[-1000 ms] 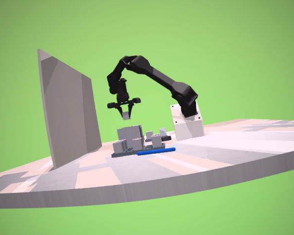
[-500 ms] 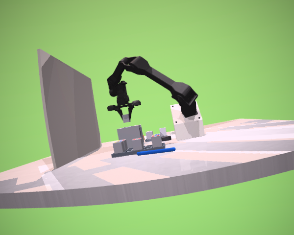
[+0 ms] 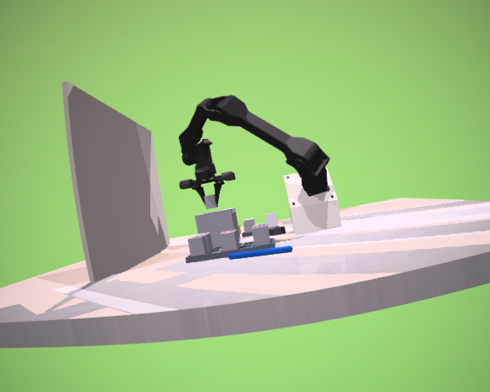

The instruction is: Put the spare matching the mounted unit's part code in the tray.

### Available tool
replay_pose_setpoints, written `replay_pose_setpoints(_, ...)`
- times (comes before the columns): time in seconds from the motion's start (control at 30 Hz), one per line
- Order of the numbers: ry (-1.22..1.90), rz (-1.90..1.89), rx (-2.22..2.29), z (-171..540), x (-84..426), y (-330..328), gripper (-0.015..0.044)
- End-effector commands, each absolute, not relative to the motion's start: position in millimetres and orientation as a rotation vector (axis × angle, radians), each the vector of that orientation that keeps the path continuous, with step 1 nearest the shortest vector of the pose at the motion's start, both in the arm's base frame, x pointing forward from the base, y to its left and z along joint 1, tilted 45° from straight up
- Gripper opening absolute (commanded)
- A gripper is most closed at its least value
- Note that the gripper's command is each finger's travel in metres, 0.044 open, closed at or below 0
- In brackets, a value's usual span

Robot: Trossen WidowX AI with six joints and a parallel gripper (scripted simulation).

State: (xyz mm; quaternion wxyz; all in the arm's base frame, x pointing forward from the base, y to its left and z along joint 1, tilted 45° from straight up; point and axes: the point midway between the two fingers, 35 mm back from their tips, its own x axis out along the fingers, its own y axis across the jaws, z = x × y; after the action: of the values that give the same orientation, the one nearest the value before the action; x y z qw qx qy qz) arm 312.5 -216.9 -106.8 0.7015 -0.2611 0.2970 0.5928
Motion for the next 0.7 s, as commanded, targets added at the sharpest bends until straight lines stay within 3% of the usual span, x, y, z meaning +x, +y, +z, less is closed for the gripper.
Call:
replay_pose_setpoints(0.0, 0.662, 1.314, -0.573, -110.0, 313.1, -214.5, 0.0000)
replay_pose_setpoints(0.67, 0.661, 1.314, -0.573, -124.0, 316.2, -201.5, 0.0000)
